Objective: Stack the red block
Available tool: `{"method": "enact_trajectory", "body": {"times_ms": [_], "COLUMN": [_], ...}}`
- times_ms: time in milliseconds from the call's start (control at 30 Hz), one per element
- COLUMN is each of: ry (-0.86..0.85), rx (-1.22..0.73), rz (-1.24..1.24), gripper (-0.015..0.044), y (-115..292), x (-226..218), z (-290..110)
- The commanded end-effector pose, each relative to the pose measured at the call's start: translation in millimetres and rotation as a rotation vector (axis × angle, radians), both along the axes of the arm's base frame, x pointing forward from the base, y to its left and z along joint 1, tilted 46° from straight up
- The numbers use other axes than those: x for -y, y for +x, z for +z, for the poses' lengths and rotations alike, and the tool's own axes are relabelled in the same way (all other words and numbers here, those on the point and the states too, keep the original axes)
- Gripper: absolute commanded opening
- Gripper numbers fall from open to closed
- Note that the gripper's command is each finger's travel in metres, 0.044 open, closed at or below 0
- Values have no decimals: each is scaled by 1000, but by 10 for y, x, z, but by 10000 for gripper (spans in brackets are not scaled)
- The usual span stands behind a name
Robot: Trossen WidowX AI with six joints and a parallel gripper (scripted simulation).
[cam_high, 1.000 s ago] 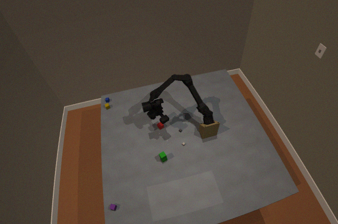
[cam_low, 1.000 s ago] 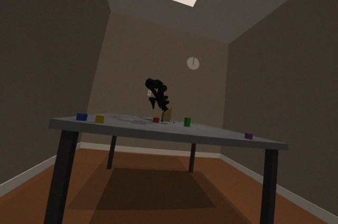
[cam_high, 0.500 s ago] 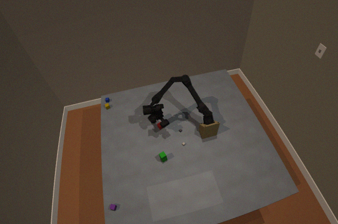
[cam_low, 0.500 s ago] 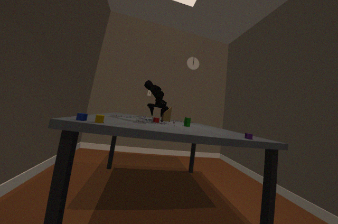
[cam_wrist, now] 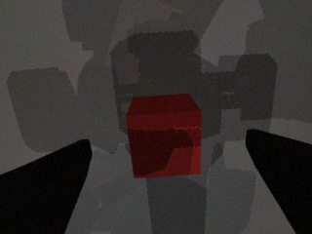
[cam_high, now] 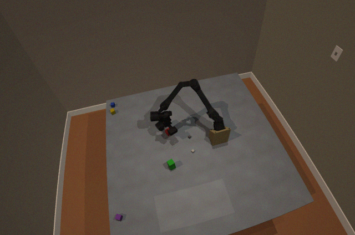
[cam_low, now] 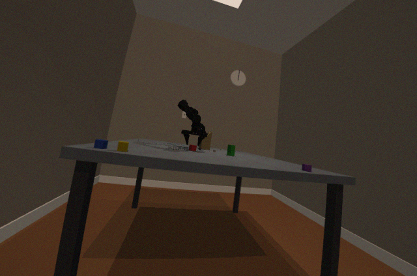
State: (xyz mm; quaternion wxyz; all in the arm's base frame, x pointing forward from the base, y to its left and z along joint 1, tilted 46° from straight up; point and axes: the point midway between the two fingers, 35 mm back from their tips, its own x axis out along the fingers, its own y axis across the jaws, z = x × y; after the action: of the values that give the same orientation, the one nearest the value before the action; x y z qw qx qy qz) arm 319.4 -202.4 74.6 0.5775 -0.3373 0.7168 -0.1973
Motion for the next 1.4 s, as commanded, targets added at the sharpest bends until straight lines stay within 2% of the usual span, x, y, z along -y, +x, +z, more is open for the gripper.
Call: {"method": "enact_trajectory", "body": {"times_ms": [0,900,1233,1367], "ry": [5,3,3,3], "rx": [-7,-7,-7,-7], "rz": [4,4,4,4], "gripper": [440,440,177,151], "y": [-9,-42,-42,-42], "x": [34,186,186,186], "z": [-60,-203,-203,-203]}}
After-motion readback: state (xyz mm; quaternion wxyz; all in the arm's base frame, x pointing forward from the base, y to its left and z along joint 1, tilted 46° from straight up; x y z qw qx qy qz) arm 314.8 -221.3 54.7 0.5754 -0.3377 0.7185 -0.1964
